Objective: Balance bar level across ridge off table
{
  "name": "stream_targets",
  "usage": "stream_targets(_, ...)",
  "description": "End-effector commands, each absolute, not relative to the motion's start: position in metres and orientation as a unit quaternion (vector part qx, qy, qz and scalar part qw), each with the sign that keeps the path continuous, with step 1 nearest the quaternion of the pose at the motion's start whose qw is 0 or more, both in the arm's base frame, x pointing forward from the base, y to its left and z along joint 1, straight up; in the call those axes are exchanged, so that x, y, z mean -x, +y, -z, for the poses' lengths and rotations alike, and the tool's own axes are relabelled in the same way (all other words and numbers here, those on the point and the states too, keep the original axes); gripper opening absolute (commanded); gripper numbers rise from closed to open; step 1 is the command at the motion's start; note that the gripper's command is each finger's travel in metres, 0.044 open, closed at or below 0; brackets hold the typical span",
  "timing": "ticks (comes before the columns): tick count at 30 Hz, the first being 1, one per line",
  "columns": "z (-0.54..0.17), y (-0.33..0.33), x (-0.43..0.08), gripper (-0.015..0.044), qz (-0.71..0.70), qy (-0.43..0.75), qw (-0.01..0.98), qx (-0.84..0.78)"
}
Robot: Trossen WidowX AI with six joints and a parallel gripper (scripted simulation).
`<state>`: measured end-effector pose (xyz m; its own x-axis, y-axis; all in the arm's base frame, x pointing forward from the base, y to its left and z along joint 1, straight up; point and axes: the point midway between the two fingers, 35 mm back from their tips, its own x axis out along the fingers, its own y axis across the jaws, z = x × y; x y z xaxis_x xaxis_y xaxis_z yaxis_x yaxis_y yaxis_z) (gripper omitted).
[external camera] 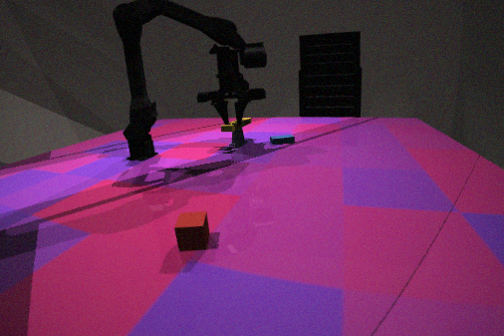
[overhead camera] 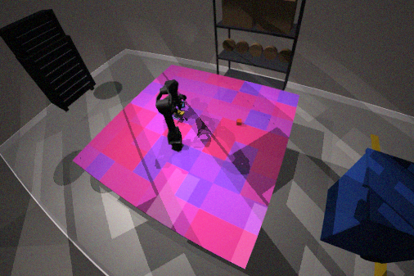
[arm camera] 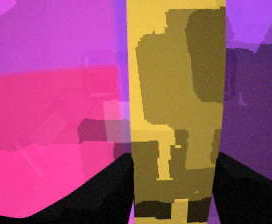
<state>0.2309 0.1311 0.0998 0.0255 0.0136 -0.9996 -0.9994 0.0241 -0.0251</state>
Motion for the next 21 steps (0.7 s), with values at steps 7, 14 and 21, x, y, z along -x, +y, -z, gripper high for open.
stream_targets(7, -0.0962, 0.1306, -0.23, 0.0, -0.491, 0.499, 0.515, 0.495)
stream_targets(14, -0.0989, 0.1305, -0.2299, 0.0, -0.491, 0.499, 0.515, 0.495)
stream_targets(21, -0.0989, 0.1304, -0.2299, 0.0, -0.491, 0.499, 0.515, 0.495)
